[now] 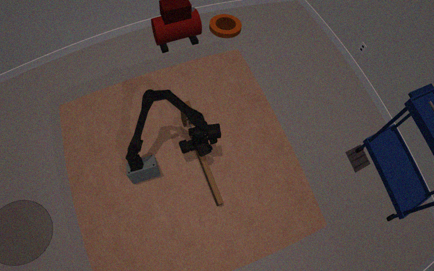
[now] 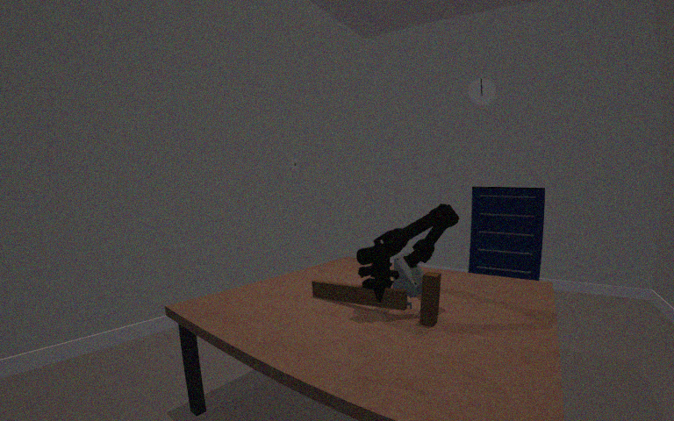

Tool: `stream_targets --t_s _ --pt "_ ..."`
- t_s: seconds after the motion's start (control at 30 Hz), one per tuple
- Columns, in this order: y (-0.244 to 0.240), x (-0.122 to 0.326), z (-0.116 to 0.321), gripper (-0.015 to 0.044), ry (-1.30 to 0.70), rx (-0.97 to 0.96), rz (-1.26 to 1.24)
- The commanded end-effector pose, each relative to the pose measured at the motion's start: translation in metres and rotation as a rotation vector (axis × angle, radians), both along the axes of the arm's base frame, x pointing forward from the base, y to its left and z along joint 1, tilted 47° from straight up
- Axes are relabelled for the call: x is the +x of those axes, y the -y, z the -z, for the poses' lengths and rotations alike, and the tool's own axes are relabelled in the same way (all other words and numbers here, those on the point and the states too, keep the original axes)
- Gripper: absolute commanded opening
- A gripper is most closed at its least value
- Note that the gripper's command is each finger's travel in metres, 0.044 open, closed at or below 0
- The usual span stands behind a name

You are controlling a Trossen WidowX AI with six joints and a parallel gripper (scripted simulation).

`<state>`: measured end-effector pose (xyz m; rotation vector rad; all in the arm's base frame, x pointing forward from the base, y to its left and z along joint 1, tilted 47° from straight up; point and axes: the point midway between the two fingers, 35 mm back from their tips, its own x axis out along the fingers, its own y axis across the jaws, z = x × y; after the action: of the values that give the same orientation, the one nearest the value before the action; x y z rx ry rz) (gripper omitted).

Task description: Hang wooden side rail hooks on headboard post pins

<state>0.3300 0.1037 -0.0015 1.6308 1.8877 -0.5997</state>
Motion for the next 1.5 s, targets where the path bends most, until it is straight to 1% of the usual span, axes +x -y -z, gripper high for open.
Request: stream_targets --t_s 0.0,1.47 --pt "0.0036 0.0017 -0.0015 0.0000 0.008 -0.006 0.003" --pt "0.0003 0.0051 -0.0044 0.0000 0.008 -0.006 0.003"
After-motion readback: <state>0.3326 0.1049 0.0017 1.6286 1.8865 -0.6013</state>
